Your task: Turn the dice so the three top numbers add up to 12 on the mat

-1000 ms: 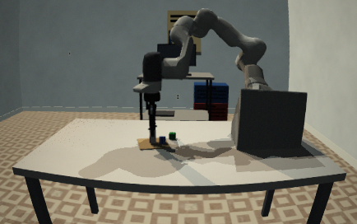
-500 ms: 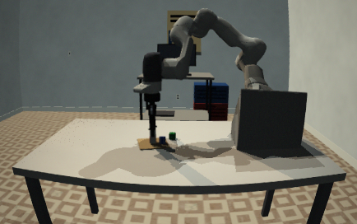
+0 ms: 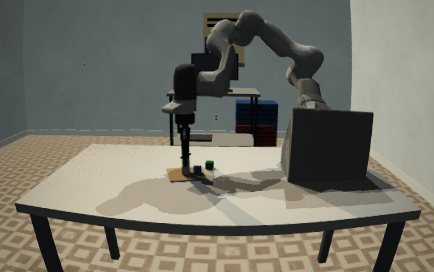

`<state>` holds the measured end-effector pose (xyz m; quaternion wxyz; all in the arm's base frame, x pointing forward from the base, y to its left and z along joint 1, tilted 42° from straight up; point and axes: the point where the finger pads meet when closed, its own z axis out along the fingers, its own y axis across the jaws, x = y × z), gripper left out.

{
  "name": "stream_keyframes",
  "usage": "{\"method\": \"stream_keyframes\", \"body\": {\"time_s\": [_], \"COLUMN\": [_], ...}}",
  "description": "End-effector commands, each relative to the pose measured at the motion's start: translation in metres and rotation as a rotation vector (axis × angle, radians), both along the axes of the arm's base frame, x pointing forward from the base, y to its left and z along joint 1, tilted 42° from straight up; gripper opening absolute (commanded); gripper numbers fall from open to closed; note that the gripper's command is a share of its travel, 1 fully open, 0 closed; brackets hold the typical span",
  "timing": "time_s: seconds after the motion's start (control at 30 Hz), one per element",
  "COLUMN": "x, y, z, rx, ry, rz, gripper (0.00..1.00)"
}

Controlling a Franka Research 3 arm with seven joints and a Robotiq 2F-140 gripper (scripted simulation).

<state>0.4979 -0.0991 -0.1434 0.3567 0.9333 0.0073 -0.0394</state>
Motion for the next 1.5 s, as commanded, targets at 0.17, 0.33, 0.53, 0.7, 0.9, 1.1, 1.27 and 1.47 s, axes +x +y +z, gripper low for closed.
{"method": "stream_keyframes", "body": {"time_s": [0.17,0.33,0.53,0.7,0.9,1.1,1.27,1.47], "x": [0.0011,0.0011,0.0011,0.0011,0.0011,0.0011,0.0011,0.0011], "y": [0.0003,0.0003,0.0003,0.0003,0.0003,0.0003,0.0003,0.0003], "z": [-0.0012,-0.0012,-0.0012,-0.0012,-0.0012,-0.0012,-0.0012,-0.0012], "rx": [0.002,0.002,0.002,0.002,0.002,0.002,0.002,0.002], "ry": [-0.004,-0.004,-0.004,-0.004,-0.004,-0.004,-0.004,-0.004], "rz": [0.002,0.002,0.002,0.002,0.002,0.002,0.002,0.002], "gripper": [0.16,0.16,0.16,0.16,0.16,0.18,0.23,0.26]}}
